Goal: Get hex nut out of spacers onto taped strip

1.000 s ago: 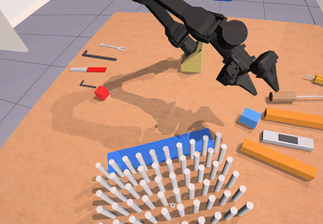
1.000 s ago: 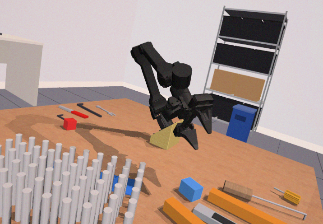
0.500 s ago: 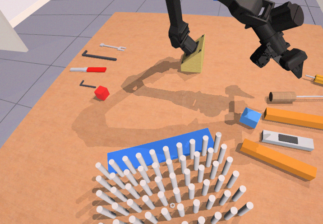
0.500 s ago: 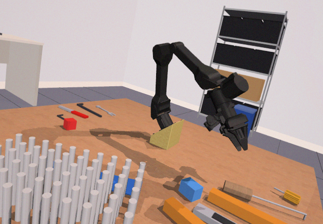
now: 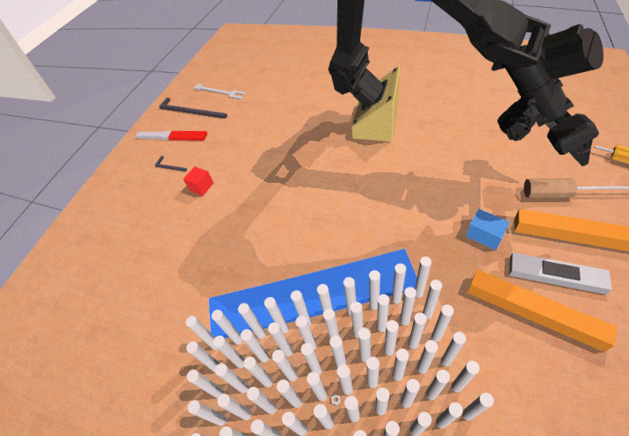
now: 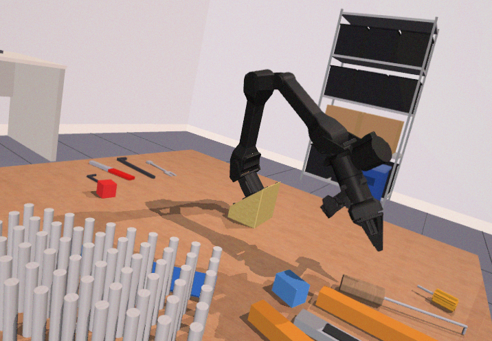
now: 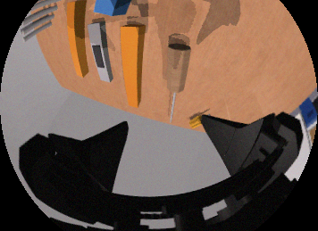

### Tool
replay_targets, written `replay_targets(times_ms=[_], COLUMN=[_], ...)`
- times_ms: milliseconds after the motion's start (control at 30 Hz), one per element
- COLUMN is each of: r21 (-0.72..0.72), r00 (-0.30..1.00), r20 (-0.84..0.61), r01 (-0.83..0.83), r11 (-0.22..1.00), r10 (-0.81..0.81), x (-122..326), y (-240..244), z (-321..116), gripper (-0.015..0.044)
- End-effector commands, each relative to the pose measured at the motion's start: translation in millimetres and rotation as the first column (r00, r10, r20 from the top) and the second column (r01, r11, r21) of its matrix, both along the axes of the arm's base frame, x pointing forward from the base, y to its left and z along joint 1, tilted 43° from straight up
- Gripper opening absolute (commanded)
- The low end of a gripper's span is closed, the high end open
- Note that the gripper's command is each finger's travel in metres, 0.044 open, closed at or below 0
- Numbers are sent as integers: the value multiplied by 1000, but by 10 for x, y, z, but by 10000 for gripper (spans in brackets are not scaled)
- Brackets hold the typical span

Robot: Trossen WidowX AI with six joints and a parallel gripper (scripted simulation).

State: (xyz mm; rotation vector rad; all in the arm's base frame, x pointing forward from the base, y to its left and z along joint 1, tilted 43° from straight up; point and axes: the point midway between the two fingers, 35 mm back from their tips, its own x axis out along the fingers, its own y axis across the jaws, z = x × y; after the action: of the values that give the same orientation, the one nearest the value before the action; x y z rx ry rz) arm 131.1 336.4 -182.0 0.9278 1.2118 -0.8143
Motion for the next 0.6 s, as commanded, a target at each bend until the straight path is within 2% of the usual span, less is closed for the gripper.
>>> replay_targets(times_ms=[0, 367, 567], r21=[-38, -38, -38], r00=[1000, 1000, 1000], r20=[-7, -7, -7], r01=[3, 3, 3], r11=[999, 999, 999], r10=[-3, -3, -3], x=[15, 15, 15], y=[-248, -248, -248], z=[-223, -223, -223], gripper=[440, 440, 282])
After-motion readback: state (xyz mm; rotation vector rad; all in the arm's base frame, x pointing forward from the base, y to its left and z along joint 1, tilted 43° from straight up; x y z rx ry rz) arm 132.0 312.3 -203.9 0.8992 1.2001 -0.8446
